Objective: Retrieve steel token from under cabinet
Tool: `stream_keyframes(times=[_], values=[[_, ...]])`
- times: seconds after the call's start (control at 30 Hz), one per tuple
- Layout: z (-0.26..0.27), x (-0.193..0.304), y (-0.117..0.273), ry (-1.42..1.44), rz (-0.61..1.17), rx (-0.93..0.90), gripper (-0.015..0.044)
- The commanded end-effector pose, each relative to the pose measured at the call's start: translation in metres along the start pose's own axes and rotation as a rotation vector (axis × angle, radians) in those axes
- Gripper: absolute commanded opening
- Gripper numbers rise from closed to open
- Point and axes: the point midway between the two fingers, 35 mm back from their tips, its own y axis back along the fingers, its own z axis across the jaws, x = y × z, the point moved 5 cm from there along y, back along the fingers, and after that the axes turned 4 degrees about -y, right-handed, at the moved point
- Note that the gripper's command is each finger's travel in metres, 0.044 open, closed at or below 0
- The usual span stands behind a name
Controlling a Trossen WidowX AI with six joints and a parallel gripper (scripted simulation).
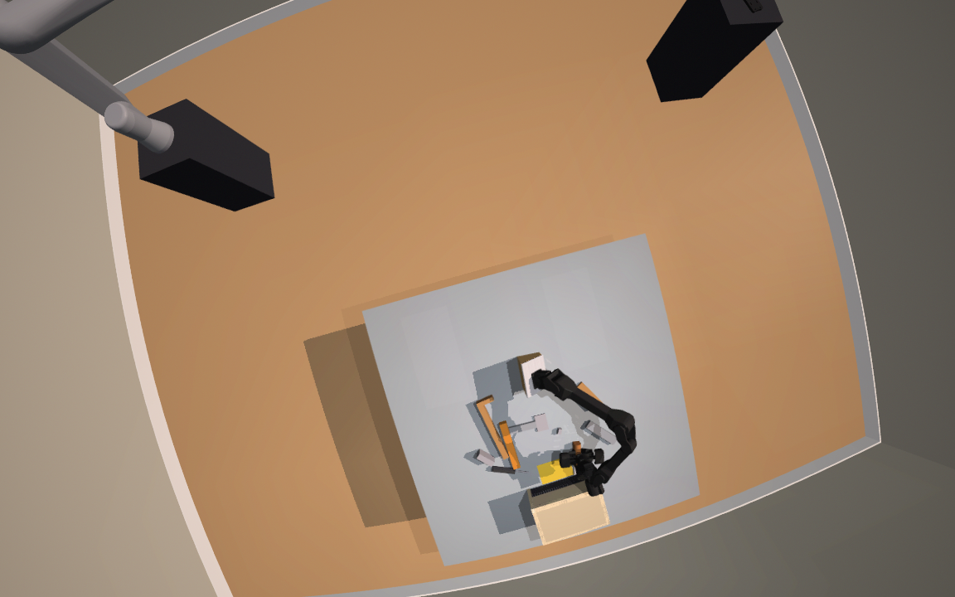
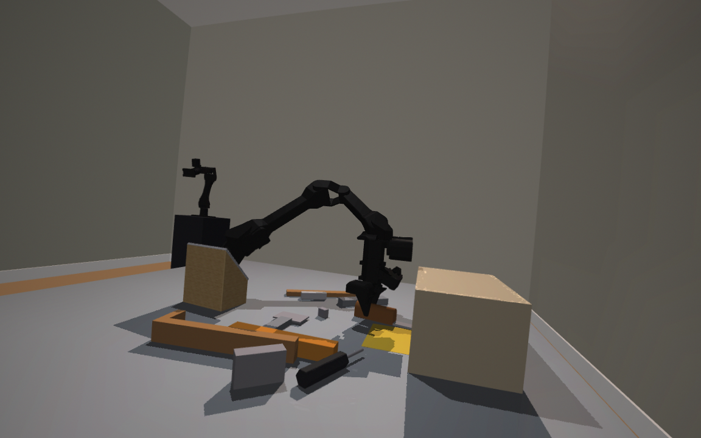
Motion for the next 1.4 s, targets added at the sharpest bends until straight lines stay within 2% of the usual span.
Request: stream_keyframes(times=[0.0,1.37], values=[[-0.002,0.004,-0.001,-0.002,0.002,0.006,0.0000],[-0.001,0.046,-0.001,-0.004,0.004,0.006,0.0000]])
